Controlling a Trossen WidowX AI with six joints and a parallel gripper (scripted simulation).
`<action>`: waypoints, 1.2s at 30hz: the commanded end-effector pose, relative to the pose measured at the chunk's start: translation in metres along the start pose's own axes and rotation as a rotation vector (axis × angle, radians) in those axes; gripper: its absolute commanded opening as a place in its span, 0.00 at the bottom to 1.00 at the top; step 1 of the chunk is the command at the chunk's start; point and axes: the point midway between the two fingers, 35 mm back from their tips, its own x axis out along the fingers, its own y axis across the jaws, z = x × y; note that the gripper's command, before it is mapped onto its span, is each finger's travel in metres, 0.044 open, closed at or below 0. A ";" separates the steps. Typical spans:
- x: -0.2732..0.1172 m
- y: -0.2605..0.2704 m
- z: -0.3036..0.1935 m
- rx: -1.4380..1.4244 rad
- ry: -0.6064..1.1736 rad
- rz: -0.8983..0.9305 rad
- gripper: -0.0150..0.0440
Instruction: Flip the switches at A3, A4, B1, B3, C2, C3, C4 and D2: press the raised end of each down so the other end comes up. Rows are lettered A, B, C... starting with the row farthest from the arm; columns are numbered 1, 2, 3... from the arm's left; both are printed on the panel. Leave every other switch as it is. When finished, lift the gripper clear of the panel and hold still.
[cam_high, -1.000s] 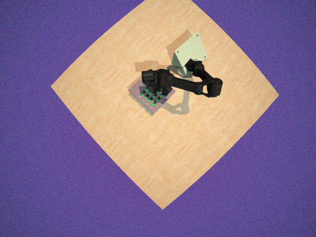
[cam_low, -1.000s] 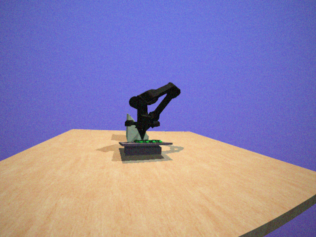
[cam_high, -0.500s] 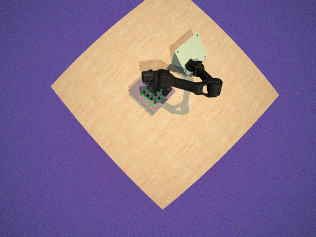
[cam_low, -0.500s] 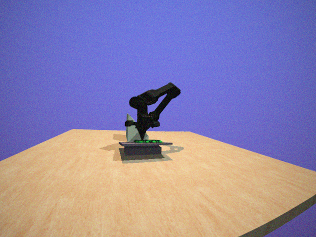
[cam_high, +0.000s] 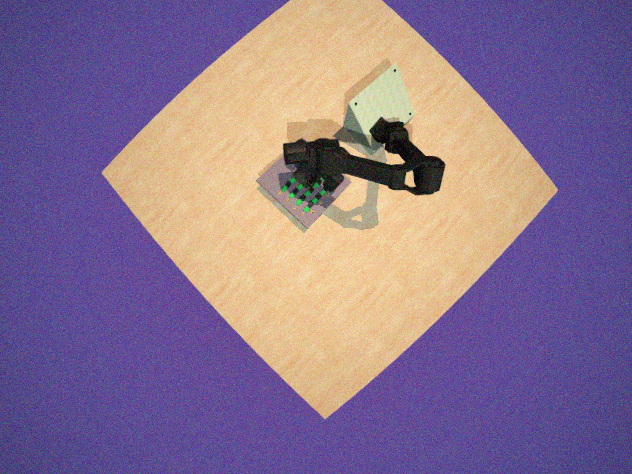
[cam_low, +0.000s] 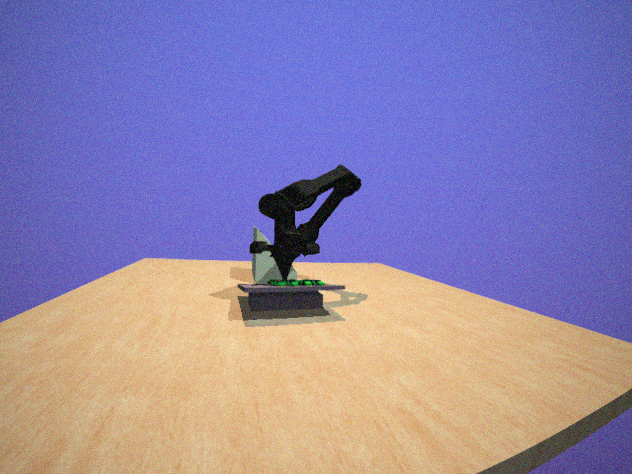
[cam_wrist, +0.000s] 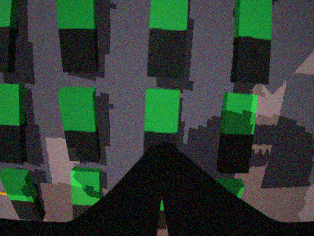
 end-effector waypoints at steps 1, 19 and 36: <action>0.002 0.001 -0.001 0.005 -0.001 0.005 0.25; 0.004 0.001 -0.001 0.005 -0.001 0.005 0.25; -0.062 -0.032 0.002 0.005 0.026 0.000 0.25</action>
